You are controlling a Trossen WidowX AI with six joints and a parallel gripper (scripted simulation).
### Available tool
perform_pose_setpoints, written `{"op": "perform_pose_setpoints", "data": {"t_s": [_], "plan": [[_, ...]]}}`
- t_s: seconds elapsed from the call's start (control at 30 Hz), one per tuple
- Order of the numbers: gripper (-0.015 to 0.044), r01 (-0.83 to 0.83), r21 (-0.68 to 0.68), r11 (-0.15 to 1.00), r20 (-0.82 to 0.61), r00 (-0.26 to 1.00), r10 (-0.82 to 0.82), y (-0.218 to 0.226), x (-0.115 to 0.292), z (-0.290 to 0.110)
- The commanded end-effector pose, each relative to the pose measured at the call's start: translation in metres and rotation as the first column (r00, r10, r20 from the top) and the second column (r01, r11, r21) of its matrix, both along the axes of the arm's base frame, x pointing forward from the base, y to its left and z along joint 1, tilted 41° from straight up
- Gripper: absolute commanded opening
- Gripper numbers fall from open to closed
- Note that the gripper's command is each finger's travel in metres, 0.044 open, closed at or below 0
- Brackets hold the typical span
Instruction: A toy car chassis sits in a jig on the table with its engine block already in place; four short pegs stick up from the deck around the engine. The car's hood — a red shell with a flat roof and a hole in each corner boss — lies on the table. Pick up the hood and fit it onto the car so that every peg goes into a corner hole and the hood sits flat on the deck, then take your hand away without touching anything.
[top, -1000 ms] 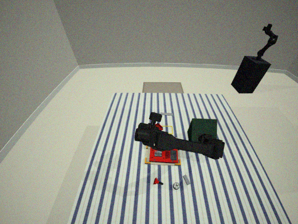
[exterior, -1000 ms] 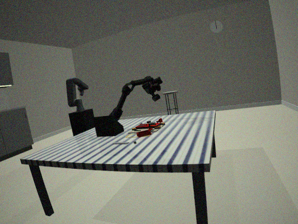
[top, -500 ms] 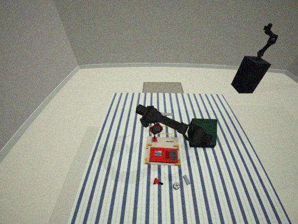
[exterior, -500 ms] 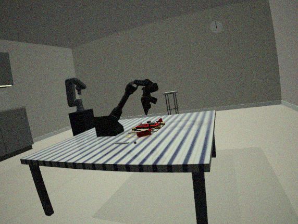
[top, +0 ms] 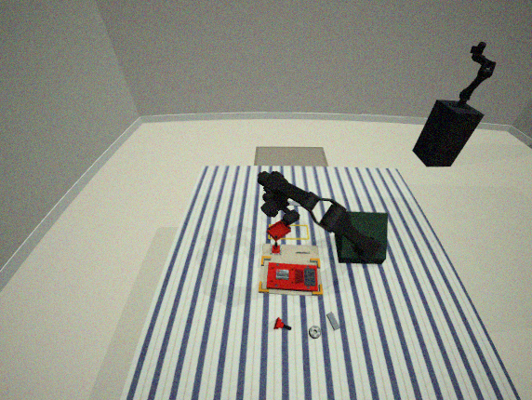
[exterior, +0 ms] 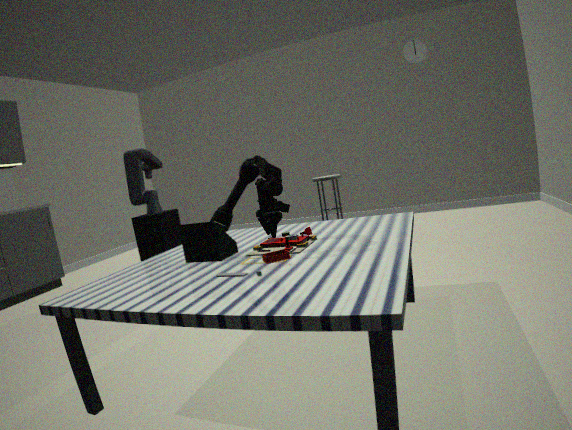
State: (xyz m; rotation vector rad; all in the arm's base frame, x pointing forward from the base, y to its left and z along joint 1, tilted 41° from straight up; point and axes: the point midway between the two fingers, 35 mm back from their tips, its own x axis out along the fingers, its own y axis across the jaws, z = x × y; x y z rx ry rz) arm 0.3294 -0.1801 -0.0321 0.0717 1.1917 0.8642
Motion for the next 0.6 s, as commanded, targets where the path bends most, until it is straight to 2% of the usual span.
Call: {"op": "perform_pose_setpoints", "data": {"t_s": [0.0, 0.57], "plan": [[0.044, -0.019, 0.015, 1.0, 0.034, 0.999, 0.019, 0.0022, 0.0041, 0.0012], [0.044, -0.019, 0.015, 1.0, 0.034, 0.999, 0.019, 0.0074, 0.0031, -0.0082]]}}
